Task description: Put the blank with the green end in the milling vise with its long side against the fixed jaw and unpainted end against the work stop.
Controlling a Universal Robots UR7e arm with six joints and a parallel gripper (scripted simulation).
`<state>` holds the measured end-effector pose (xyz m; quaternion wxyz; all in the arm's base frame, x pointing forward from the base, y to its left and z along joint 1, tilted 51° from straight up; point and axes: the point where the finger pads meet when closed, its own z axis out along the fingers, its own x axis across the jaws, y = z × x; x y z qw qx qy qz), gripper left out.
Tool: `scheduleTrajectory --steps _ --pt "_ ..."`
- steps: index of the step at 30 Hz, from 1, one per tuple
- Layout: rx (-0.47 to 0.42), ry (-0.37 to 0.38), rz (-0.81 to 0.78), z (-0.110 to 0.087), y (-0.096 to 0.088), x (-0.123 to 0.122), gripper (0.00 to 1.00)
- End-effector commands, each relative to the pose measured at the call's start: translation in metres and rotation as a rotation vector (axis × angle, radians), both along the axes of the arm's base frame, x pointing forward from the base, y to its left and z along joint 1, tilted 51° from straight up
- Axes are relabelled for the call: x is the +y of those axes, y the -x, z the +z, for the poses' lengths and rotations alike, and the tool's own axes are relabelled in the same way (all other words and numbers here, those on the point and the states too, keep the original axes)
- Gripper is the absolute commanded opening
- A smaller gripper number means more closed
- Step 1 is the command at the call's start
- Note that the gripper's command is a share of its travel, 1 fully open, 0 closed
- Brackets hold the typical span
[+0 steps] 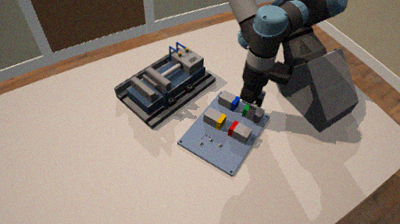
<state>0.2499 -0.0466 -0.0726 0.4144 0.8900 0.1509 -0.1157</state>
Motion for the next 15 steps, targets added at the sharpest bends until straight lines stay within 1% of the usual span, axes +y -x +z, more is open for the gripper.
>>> scheduleTrajectory --steps 1,15 --pt "-0.001 0.000 0.000 0.0033 -0.0005 0.0040 1.00" --pt "-0.001 0.000 0.000 0.0041 -0.0006 0.0049 1.00"
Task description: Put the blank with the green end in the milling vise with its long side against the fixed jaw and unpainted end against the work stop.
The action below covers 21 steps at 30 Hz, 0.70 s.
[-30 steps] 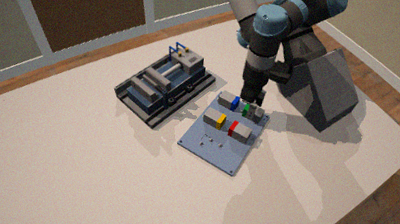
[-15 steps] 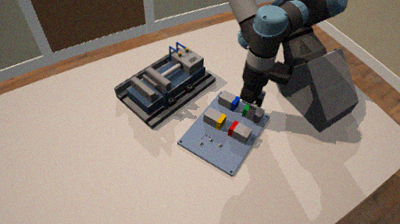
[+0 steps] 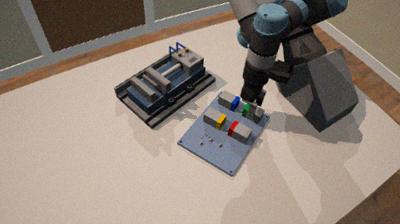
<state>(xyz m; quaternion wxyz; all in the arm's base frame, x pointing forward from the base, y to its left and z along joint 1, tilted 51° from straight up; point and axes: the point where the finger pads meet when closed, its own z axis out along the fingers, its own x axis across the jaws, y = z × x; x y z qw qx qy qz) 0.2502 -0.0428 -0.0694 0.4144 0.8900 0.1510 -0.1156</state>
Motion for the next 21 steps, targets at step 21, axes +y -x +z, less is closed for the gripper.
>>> scheduleTrajectory --steps 21 --pt "-0.001 0.000 0.000 0.0032 -0.0005 0.0039 1.00"
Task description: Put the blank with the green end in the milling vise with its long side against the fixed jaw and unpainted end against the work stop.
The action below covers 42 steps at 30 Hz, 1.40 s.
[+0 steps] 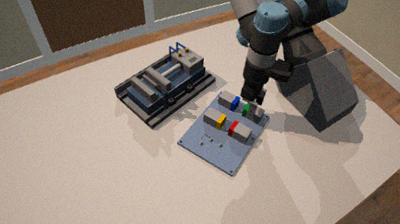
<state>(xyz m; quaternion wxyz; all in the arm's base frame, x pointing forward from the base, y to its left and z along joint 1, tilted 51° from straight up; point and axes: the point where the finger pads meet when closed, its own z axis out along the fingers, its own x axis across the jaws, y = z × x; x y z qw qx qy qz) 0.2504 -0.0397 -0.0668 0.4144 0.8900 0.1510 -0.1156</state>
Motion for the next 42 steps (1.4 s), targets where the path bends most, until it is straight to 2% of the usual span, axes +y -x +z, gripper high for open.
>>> scheduleTrajectory --steps 1,42 --pt "-0.001 0.000 0.000 0.0006 -0.0003 0.0008 1.00" --pt "-0.001 0.000 0.000 -0.0056 0.0006 -0.0069 1.00"
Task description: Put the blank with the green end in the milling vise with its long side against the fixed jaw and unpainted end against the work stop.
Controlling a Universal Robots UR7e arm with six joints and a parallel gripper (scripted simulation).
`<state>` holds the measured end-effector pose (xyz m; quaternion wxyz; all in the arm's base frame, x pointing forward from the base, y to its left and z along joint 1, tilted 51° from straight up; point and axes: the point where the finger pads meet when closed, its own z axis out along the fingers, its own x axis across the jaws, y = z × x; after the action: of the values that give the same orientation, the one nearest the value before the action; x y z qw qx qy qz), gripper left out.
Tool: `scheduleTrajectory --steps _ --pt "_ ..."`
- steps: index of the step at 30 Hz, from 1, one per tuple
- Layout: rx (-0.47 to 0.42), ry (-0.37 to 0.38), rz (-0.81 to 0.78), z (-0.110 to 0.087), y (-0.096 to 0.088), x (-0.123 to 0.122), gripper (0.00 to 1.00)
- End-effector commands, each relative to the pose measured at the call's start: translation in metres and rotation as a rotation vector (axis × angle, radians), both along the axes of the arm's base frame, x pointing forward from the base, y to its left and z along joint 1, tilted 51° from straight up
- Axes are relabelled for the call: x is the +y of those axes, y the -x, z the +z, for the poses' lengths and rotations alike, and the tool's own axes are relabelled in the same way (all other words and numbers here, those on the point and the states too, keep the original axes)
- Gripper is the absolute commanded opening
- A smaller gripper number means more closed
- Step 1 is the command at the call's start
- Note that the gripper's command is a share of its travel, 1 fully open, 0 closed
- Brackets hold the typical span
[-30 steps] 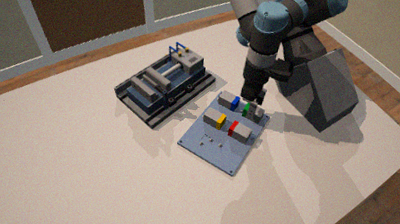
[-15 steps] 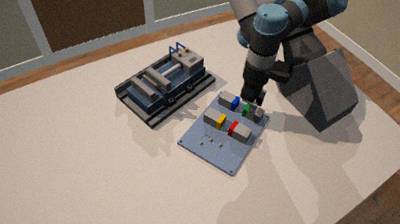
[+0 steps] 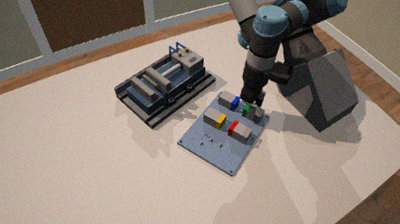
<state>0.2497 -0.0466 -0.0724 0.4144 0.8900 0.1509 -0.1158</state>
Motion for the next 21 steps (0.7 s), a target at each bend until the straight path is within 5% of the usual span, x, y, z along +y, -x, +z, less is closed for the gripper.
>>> scheduleTrajectory --steps 1,21 --pt "-0.001 0.000 0.001 0.0000 -0.0002 0.0000 1.00" --pt "-0.001 0.000 0.000 -0.0047 0.0004 -0.0057 1.00"
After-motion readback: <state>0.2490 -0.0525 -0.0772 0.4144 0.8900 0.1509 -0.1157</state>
